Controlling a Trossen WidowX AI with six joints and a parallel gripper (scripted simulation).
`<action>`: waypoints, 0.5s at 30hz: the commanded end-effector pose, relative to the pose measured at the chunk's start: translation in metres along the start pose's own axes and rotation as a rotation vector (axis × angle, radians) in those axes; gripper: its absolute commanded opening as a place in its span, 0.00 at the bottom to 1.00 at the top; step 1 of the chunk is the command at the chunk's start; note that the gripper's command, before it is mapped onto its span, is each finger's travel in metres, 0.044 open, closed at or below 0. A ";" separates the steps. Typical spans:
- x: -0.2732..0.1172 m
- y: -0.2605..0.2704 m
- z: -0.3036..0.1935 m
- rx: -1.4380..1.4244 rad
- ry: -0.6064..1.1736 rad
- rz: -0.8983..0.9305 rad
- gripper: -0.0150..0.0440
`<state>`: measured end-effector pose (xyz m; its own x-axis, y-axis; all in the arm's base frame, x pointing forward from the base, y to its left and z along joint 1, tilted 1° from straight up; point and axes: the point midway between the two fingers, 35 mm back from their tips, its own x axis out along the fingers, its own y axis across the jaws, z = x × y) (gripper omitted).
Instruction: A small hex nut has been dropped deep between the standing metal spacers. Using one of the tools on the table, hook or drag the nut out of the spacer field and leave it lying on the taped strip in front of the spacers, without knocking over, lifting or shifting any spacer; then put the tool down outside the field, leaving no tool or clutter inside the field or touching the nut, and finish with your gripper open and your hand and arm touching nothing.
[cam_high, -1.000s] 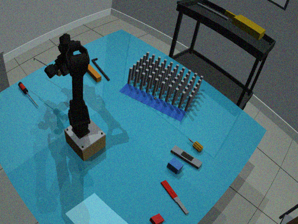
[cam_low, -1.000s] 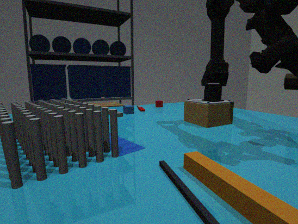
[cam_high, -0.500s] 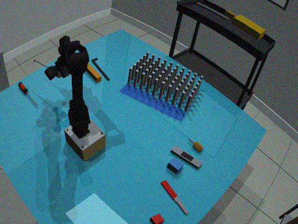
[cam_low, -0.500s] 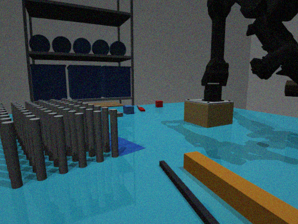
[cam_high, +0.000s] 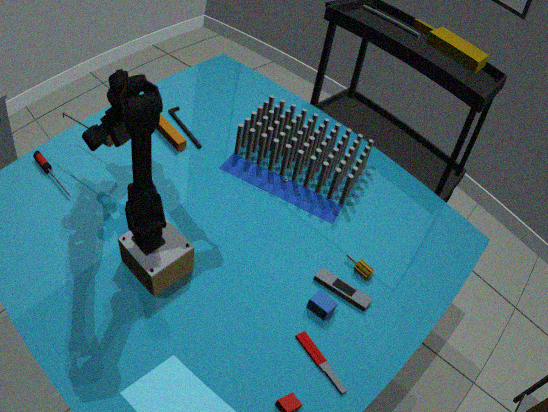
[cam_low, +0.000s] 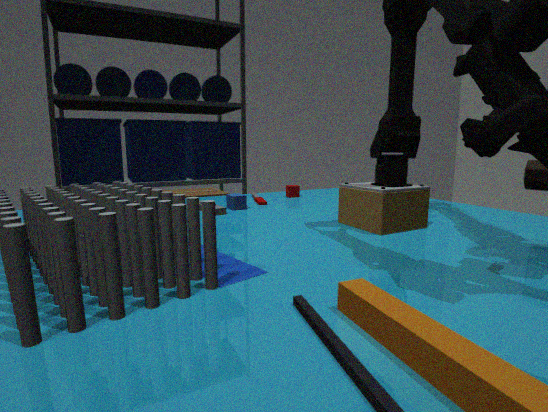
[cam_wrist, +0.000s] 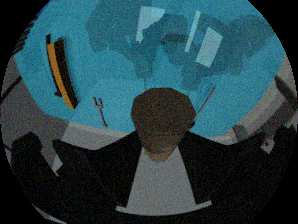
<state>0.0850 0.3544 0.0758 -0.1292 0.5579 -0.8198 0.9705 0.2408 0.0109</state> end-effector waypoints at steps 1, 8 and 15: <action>0.004 0.000 0.002 0.004 -0.001 0.001 0.25; 0.010 0.001 0.006 0.004 -0.001 0.001 0.25; 0.016 0.001 0.009 0.004 -0.001 0.001 0.25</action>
<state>0.0858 0.3564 0.0608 -0.1292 0.5580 -0.8197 0.9705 0.2409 0.0110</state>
